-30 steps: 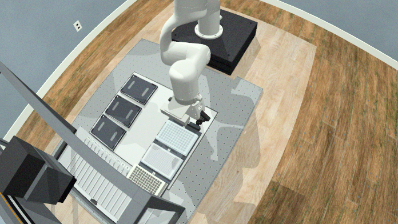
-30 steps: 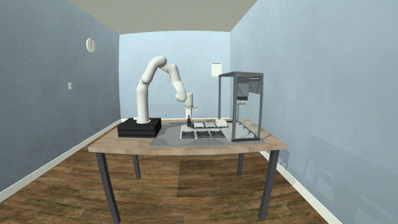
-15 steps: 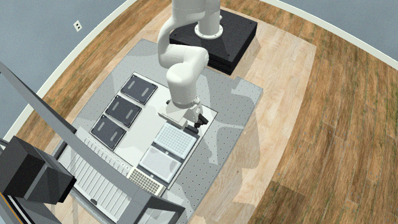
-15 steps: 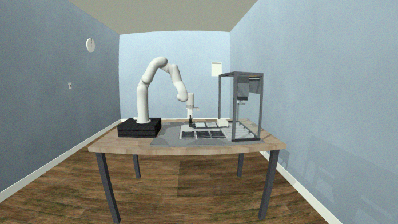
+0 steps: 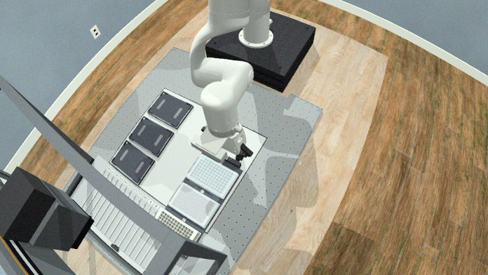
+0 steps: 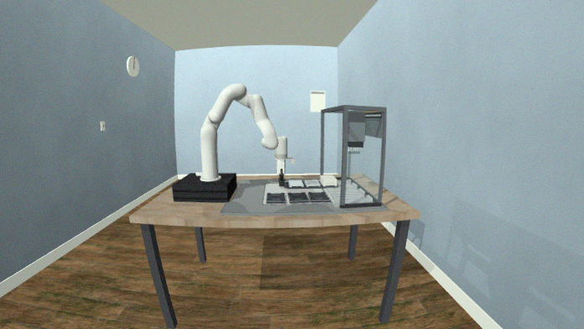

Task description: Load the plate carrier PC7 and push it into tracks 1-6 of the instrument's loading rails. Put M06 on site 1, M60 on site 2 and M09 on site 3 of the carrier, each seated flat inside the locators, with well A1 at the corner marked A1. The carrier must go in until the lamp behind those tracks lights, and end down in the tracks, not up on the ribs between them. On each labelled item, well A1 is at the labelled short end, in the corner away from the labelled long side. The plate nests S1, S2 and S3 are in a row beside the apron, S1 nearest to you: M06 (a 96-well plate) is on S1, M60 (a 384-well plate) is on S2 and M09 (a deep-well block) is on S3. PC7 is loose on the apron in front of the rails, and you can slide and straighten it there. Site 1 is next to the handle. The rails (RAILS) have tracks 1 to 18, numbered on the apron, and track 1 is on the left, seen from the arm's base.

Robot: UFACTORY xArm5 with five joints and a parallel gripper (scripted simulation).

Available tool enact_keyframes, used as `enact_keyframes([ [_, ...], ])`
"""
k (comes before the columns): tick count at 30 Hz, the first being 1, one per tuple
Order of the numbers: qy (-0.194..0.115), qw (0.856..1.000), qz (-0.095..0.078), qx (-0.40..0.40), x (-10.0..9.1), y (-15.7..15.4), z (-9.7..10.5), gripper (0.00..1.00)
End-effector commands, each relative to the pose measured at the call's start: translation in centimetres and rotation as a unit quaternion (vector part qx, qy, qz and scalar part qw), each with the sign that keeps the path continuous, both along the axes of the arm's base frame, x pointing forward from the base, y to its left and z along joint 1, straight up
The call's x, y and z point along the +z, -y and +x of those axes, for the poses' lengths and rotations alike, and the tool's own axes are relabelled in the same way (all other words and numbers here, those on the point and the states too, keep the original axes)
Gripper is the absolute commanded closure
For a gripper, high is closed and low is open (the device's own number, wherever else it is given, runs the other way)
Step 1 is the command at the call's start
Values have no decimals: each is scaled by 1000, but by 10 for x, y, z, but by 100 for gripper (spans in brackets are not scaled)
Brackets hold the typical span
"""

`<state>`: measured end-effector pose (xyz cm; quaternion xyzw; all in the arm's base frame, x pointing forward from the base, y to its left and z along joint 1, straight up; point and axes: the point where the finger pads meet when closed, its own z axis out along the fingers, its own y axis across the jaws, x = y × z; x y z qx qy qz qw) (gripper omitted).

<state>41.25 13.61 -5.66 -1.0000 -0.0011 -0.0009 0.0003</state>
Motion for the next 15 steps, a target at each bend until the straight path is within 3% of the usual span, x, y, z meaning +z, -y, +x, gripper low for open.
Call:
enact_keyframes([
  [1,1,1000,3,0,1,0,6,19],
  [15,1,1000,3,0,1,-1,18,19],
])
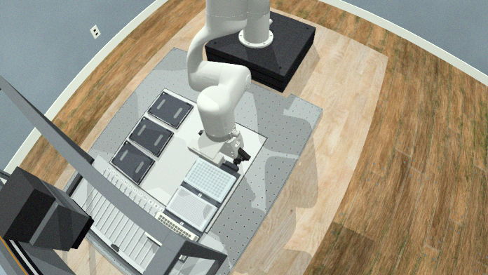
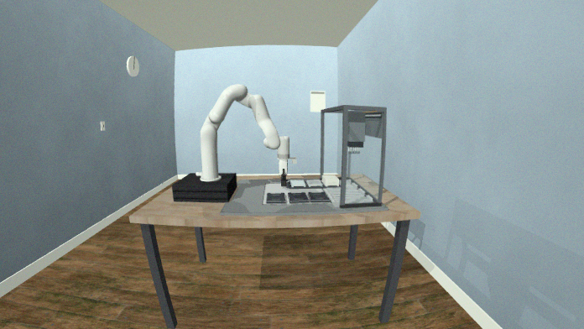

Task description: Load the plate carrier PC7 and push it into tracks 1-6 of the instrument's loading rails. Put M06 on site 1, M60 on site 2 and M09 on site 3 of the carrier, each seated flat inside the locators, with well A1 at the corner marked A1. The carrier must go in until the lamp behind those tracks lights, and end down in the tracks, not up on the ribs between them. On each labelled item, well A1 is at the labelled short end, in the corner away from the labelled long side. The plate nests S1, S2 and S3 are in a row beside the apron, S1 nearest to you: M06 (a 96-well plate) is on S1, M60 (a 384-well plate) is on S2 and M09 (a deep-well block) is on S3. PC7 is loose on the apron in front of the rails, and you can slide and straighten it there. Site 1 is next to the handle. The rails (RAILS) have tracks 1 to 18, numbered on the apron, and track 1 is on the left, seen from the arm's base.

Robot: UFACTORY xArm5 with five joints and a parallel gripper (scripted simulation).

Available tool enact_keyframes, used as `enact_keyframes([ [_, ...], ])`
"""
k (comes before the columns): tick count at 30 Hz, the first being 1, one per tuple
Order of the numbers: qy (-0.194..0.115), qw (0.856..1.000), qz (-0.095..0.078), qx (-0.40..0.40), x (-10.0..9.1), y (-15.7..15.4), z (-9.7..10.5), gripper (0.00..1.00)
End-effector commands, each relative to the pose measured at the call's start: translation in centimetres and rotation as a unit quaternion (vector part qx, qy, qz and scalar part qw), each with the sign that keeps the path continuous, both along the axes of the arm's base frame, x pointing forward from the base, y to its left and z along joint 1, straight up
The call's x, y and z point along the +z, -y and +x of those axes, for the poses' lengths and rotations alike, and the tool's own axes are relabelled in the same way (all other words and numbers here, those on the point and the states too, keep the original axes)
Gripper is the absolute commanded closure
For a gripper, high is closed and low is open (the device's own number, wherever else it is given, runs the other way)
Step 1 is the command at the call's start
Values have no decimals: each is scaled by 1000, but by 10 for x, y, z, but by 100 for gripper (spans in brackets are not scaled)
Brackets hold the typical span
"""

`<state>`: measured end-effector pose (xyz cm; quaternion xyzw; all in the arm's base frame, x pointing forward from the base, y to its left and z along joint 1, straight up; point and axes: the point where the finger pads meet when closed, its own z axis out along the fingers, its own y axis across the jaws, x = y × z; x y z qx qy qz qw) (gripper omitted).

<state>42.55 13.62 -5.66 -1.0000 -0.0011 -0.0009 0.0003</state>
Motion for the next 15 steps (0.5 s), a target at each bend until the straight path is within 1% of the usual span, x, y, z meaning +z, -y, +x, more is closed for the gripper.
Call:
enact_keyframes([
  [1,1,1000,3,0,1,0,6,19],
  [15,1,1000,3,0,1,0,18,19],
])
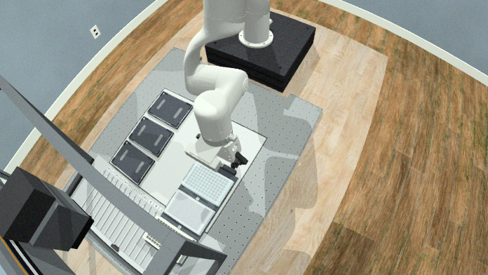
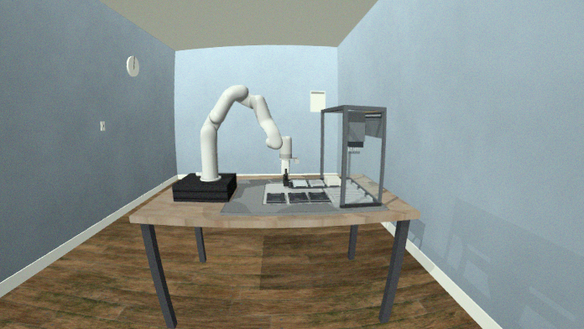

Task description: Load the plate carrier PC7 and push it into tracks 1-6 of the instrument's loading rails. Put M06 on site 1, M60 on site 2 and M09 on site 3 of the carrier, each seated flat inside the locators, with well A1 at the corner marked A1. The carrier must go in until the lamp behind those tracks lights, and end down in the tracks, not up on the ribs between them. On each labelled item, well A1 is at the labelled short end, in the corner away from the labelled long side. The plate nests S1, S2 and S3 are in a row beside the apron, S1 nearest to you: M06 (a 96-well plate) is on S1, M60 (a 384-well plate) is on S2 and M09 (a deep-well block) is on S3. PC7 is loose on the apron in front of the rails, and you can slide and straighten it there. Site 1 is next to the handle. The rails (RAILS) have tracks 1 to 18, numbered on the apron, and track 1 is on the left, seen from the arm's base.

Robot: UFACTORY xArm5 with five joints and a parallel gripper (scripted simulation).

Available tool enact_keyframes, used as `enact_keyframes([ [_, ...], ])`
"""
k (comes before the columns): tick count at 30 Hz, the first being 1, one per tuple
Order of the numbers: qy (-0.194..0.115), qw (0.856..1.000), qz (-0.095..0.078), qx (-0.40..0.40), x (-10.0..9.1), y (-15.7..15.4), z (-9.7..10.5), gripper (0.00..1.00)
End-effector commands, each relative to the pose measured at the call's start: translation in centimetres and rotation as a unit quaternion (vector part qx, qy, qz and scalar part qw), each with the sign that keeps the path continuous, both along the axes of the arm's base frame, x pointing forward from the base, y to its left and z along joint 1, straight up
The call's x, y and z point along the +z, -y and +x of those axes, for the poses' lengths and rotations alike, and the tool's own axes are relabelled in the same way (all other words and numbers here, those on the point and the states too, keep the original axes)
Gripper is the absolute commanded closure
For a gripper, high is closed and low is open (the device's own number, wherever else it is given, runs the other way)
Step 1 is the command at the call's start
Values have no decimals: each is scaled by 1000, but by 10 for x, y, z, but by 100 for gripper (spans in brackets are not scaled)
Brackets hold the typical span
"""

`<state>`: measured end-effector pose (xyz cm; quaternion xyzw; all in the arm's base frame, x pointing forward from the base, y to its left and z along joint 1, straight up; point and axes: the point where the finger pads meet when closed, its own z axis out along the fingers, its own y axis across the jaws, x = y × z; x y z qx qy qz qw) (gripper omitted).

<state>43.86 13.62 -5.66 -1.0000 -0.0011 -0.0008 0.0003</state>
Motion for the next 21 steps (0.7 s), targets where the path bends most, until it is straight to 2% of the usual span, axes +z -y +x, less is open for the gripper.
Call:
enact_keyframes([
  [1,1,1000,3,0,1,0,6,19],
  [21,1,1000,3,0,1,0,24,19],
])
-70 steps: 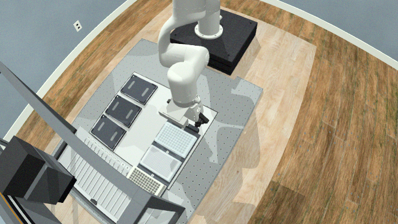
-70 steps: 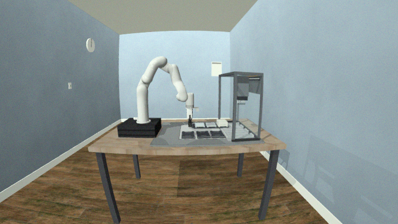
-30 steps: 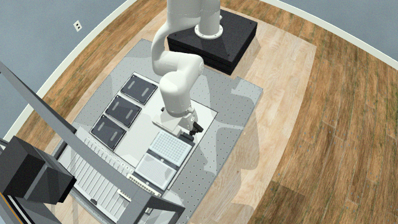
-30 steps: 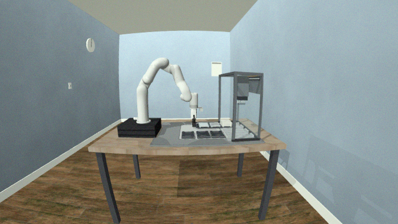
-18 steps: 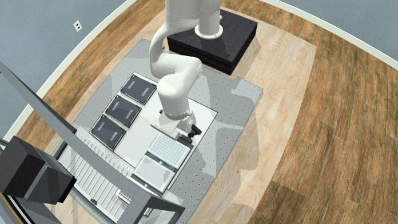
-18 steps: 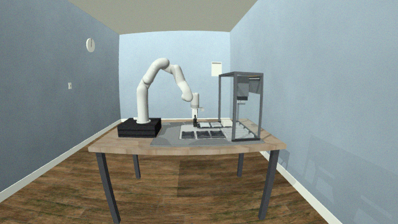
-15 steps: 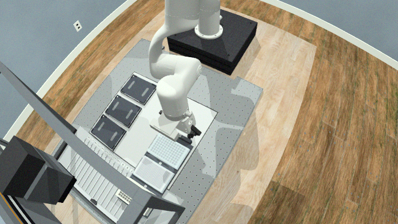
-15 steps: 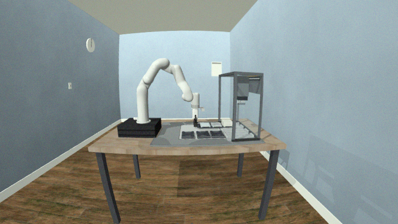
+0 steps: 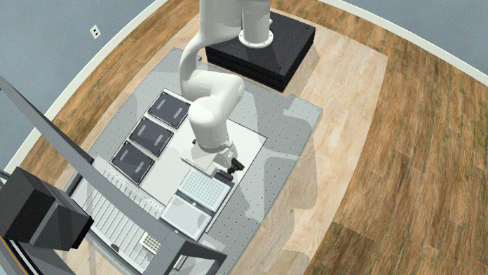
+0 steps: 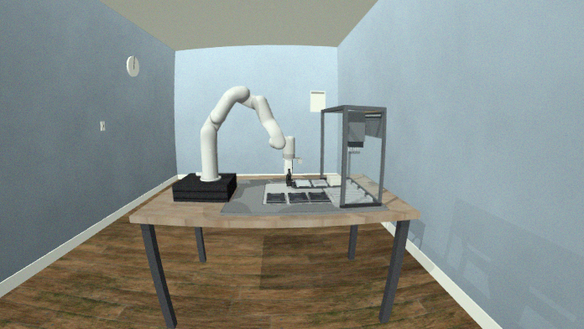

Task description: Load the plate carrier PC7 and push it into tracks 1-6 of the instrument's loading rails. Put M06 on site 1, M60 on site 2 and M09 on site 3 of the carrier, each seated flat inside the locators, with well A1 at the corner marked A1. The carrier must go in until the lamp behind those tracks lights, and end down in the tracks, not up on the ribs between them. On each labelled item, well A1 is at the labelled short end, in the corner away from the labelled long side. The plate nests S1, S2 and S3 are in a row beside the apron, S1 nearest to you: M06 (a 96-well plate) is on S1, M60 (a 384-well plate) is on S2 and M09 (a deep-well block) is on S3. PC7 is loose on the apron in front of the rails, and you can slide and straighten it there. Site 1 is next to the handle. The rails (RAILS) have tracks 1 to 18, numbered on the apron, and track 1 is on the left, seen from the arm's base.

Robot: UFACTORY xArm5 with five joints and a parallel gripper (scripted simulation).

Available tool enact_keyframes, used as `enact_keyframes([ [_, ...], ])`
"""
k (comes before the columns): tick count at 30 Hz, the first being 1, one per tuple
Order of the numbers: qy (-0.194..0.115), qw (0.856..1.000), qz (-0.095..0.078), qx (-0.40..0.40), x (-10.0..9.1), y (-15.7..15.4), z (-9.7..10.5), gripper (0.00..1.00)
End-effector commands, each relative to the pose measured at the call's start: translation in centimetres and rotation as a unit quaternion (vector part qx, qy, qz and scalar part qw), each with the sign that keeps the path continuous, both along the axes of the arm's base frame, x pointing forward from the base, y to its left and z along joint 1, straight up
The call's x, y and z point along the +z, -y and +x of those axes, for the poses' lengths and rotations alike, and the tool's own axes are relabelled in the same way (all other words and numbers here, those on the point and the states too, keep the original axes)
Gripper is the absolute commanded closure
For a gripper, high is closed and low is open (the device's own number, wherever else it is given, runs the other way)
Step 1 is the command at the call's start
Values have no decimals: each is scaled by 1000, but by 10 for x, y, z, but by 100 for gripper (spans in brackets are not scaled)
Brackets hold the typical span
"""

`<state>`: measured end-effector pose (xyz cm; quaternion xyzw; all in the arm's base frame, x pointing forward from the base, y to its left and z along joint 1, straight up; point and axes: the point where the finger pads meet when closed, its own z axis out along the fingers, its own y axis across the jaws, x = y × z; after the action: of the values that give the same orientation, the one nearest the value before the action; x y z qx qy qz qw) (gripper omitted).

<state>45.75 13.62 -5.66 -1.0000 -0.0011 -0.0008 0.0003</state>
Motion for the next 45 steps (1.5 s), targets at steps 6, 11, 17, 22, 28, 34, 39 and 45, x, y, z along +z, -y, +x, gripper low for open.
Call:
enact_keyframes([
  [6,1,1000,3,0,1,0,10,19],
  [11,1,1000,3,0,1,0,14,19],
  [17,1,1000,3,0,1,0,20,19],
  [22,1,1000,3,0,1,0,25,19],
  [28,1,1000,3,0,1,0,29,19],
  [34,1,1000,3,0,2,-1,35,19],
  [39,1,1000,3,0,2,-1,40,19],
  [45,1,1000,3,0,2,-1,44,19],
])
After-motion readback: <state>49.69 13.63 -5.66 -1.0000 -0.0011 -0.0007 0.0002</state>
